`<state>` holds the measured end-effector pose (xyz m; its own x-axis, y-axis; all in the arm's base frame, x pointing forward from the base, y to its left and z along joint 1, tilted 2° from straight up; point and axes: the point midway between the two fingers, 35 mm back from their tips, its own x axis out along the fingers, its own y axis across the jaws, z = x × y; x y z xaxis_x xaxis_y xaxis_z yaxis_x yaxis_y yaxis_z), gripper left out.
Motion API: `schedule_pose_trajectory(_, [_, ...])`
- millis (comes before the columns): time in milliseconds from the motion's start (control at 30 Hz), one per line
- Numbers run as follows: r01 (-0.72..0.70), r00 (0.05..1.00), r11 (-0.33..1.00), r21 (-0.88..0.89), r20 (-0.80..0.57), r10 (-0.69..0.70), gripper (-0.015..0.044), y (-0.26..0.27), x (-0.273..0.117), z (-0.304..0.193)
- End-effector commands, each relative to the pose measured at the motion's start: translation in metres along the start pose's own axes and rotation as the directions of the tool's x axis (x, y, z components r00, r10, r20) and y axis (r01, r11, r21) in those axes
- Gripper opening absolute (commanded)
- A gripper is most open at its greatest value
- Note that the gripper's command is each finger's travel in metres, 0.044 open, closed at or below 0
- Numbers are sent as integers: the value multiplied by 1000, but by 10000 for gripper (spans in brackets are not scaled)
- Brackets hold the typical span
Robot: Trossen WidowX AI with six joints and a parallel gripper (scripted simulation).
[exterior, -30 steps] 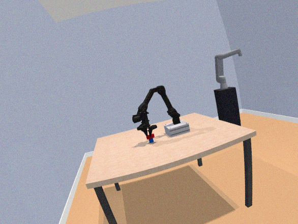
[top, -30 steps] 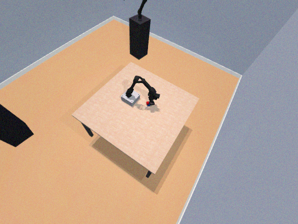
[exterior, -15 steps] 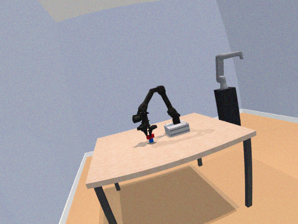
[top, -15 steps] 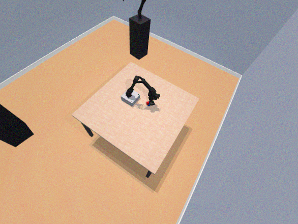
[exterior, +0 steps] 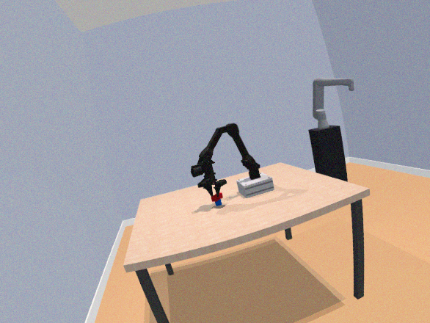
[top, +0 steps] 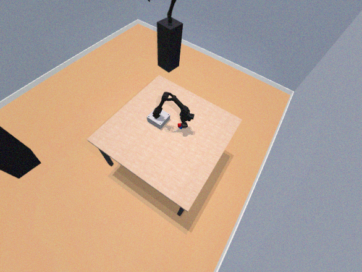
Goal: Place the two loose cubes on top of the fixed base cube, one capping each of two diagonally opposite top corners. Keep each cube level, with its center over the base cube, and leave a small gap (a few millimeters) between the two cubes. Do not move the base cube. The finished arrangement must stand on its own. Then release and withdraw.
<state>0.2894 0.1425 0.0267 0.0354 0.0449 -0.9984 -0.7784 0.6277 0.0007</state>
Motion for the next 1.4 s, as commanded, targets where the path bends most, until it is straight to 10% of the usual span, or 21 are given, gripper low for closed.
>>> schedule_pose_trajectory(0, [4,1000,1000,0,9,-4,205,-1,-8,2])
schedule_pose_trajectory(1367, [5,1000,1000,0,10,-5,205,0,-58,2])
